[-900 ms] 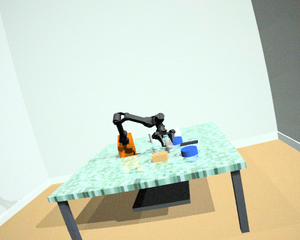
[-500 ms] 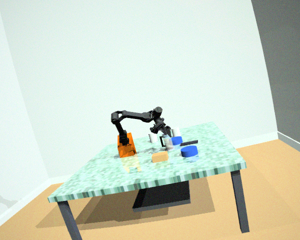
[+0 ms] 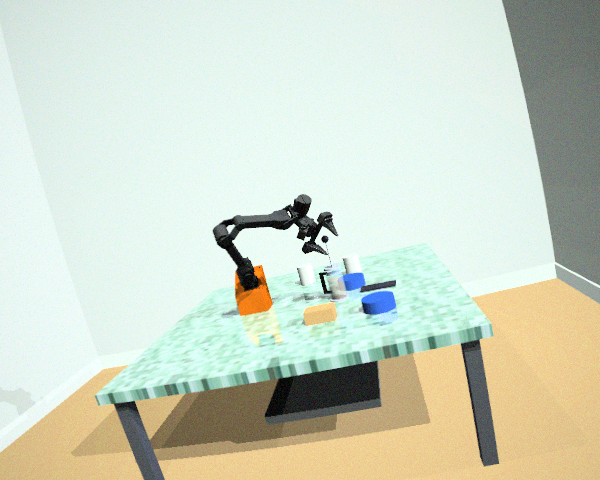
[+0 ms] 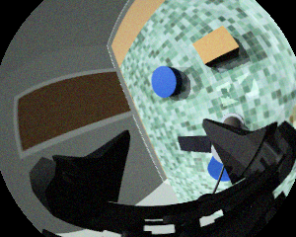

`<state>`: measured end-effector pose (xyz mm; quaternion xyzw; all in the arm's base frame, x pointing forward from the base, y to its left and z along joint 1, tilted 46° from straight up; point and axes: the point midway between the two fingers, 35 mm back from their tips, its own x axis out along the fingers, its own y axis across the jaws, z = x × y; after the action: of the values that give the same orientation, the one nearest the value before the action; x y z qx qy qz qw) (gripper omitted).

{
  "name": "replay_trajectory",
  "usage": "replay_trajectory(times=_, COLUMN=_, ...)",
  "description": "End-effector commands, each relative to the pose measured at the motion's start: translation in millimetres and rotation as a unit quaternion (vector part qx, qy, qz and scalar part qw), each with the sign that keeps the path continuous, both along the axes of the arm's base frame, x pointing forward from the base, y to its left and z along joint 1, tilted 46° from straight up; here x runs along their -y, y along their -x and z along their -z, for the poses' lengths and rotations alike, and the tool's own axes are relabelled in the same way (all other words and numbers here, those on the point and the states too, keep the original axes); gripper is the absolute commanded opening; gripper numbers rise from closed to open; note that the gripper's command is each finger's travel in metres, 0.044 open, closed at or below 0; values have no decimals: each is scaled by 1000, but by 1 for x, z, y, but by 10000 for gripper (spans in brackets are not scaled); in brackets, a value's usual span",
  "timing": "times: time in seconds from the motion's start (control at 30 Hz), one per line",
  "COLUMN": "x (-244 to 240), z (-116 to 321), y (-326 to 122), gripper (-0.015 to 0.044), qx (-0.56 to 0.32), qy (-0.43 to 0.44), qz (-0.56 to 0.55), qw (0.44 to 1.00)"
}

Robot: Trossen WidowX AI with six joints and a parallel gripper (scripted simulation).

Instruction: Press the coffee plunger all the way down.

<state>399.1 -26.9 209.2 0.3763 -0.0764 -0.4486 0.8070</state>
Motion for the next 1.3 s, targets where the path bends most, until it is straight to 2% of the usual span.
replay_trajectory(times=0.0, x=-67, z=5, y=26, gripper=440, qx=-258, qy=219, qz=-156, qw=928)
replay_trajectory(times=0.17, x=-102, z=7, y=43, gripper=440, qx=-373, qy=352, qz=-232, qw=827)
replay_trajectory(times=0.37, x=-137, z=9, y=66, gripper=440, qx=-468, qy=499, qz=-293, qw=668)
replay_trajectory(times=0.5, x=-132, z=16, y=66, gripper=440, qx=-471, qy=503, qz=-295, qw=661)
replay_trajectory(times=0.73, x=-95, z=50, y=68, gripper=440, qx=-470, qy=504, qz=-294, qw=661)
replay_trajectory(times=1.27, x=-86, z=55, y=53, gripper=440, qx=-471, qy=504, qz=-295, qw=662)
